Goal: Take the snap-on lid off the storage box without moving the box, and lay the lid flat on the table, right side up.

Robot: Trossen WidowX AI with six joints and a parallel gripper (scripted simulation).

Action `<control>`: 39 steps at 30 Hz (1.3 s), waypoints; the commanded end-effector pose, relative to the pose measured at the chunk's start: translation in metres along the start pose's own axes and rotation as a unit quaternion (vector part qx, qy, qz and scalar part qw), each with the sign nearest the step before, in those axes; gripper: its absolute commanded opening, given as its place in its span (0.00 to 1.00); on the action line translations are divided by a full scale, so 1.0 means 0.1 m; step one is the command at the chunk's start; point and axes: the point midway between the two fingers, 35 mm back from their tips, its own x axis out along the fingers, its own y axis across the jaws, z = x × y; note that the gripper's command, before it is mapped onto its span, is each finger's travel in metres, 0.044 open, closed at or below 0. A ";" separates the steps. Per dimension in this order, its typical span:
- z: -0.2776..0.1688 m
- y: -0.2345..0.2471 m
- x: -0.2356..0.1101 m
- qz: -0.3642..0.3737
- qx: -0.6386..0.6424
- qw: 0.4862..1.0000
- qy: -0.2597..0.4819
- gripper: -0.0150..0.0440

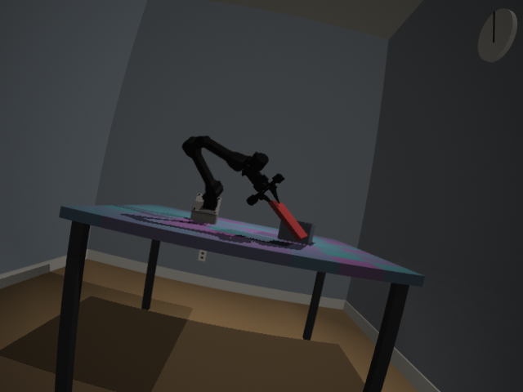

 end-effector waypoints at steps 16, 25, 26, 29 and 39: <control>-0.02 -0.11 0.10 0.004 -0.003 1.000 0.003 0.25; -0.02 -0.17 0.15 0.004 -0.003 1.000 0.003 0.25; -0.02 -0.17 0.15 0.004 -0.003 1.000 0.003 0.25; -0.02 -0.19 0.17 0.004 -0.003 1.000 0.003 0.25; -0.02 -0.25 0.22 0.004 -0.003 1.000 0.002 0.25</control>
